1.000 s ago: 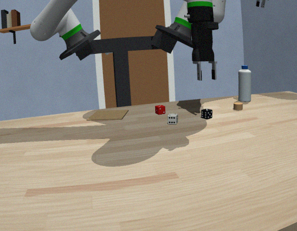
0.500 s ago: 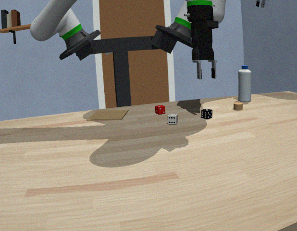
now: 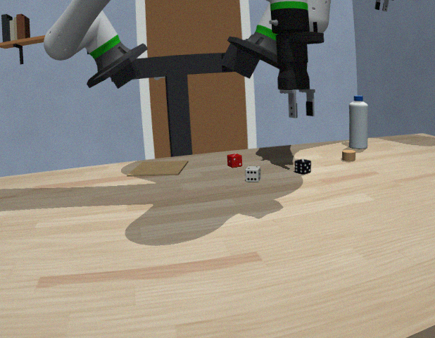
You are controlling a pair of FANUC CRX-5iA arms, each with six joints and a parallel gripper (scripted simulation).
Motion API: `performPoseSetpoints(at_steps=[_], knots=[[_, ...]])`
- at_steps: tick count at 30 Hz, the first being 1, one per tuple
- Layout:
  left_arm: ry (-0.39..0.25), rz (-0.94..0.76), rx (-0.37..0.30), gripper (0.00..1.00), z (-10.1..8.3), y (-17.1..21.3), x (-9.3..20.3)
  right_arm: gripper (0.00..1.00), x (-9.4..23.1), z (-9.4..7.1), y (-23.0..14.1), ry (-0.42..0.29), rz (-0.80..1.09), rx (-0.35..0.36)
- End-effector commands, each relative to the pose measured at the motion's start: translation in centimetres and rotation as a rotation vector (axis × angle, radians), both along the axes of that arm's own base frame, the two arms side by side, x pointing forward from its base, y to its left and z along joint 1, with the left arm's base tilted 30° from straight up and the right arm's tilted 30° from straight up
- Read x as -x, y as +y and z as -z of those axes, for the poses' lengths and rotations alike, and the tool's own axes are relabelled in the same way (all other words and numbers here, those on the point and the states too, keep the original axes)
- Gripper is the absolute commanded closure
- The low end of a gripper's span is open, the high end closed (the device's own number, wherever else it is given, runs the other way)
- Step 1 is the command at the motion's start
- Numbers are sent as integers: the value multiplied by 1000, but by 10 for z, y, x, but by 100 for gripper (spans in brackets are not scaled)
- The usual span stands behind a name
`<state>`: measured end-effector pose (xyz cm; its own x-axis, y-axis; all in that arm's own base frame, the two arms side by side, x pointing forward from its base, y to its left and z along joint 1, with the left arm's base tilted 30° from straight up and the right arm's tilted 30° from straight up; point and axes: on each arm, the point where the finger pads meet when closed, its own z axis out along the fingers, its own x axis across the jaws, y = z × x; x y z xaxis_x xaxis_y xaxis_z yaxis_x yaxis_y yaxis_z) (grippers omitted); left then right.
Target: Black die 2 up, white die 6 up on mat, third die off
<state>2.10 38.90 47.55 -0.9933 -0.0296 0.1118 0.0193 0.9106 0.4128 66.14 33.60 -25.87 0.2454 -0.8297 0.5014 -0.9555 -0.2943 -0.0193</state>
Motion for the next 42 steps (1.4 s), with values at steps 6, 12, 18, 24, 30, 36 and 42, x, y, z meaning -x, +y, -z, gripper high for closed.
performPoseSetpoints(at_steps=[6, 12, 18, 24, 30, 36, 42], knots=[[0, 0, -2, 0, -1, 0, 0, 0, -1, -1, 0, 36, -65, 10], [0, 0, -2, 0, -1, 0, 0, 0, -1, -1, 0, 36, -65, 10], [0, 0, -2, 0, -1, 0, 0, 0, -1, -1, 0, 33, -61, 9], [0, 0, -2, 0, -1, 0, 0, 0, -6, 4, -3, -72, 131, -28], [0, 0, -2, 0, -1, 0, 0, 0, -9, 8, -6, -160, 292, -58], [0, 0, -2, 0, -1, 0, 0, 0, -12, 13, -9, -259, 475, -93], [0, 0, -2, 0, -1, 0, 0, 0, -13, 18, -13, -360, 660, -127]])
